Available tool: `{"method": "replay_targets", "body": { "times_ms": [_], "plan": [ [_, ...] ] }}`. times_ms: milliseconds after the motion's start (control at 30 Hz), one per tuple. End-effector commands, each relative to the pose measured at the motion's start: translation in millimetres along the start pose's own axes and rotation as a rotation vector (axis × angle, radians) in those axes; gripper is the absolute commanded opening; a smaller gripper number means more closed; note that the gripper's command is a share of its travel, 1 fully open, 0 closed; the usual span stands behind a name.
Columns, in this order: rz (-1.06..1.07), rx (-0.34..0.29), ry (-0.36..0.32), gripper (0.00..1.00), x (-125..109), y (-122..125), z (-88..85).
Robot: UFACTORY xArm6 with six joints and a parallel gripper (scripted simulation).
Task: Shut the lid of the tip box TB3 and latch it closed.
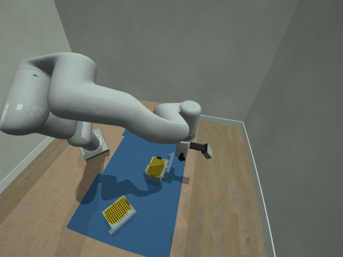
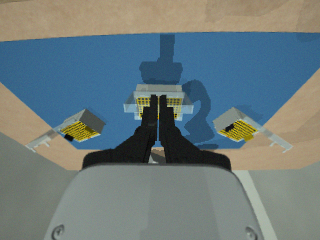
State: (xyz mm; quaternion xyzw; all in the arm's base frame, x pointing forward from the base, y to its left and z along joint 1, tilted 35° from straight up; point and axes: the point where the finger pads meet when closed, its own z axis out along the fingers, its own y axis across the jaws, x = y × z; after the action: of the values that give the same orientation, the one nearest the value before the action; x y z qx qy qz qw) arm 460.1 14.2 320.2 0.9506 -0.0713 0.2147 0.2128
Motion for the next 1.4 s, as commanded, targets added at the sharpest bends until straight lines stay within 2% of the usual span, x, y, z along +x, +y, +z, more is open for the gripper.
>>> {"method": "replay_targets", "body": {
  "times_ms": [0, 200, 467, 1367],
  "plan": [
    [0.003, 0.002, 0.005, 0.00, 1.2, 0.1, -1.4],
    [0.003, 0.002, 0.005, 0.00, 1.2, 0.1, -1.4],
    [0.003, 0.002, 0.005, 0.00, 1.2, 0.1, 8.6],
    [0.003, 0.001, 0.005, 0.00, 1.4, 0.1, 50.3]
  ]
}}
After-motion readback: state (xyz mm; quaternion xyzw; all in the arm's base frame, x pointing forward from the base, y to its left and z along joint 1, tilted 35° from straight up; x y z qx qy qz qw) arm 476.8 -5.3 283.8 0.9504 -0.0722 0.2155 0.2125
